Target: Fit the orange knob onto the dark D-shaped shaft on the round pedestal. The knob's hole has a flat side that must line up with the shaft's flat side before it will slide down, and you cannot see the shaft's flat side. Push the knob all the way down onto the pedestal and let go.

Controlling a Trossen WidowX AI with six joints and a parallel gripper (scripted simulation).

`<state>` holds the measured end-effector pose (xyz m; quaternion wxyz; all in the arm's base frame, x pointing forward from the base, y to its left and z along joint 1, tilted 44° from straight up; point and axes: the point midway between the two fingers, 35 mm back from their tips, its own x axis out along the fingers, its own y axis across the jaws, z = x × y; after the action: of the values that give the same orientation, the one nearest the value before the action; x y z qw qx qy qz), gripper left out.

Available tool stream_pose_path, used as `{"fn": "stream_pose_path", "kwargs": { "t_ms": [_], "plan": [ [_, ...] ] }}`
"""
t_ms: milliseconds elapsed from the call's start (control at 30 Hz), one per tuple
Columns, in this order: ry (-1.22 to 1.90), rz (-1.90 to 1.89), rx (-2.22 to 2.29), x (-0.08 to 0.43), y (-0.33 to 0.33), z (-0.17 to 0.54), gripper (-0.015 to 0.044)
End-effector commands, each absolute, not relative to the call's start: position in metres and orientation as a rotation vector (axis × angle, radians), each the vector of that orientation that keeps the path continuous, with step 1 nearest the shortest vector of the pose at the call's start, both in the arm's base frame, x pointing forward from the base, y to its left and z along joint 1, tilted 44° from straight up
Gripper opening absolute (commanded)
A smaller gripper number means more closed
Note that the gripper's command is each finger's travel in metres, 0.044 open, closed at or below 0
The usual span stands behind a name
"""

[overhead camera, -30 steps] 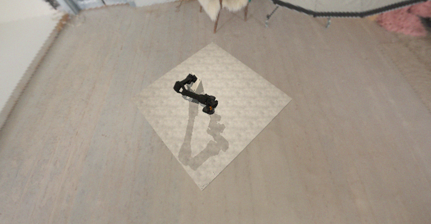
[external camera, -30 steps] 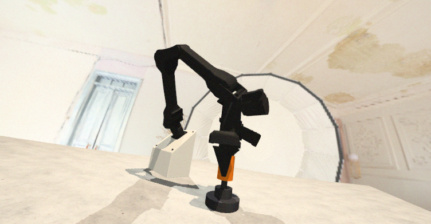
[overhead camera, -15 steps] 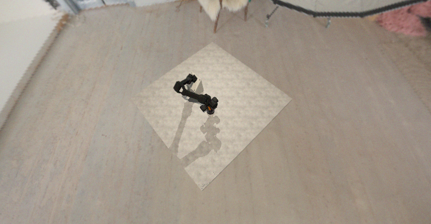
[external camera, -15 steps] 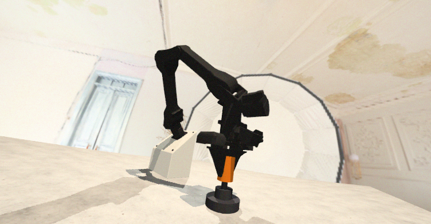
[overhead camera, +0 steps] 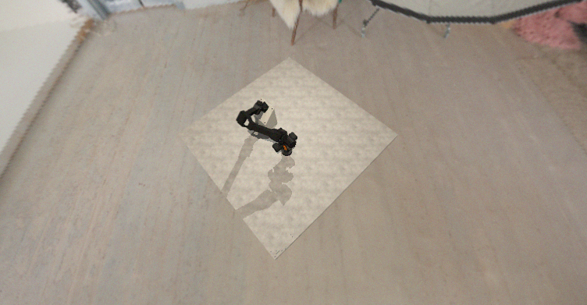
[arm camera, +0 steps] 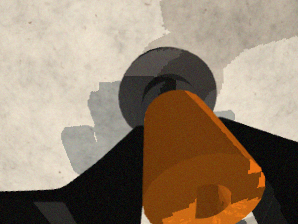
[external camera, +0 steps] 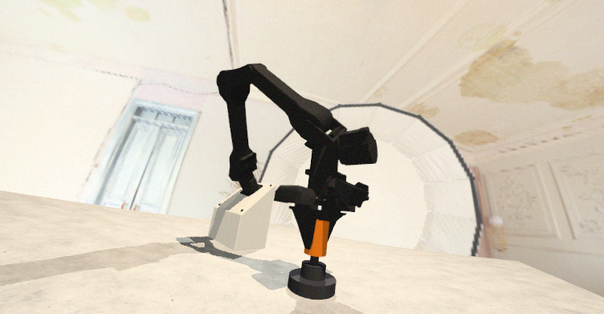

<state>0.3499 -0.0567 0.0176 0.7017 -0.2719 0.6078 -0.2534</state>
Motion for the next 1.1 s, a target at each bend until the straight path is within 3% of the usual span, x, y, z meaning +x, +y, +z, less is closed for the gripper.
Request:
{"fn": "stream_pose_path", "kwargs": {
  "t_ms": [0, 1067],
  "plan": [
    [1.350, -0.569, -0.602, 0.3498, -0.0570, 0.0175, 0.0000],
    [1.351, -0.567, -0.605, 0.3499, -0.0577, 0.0167, 0.0000]
  ]
}}
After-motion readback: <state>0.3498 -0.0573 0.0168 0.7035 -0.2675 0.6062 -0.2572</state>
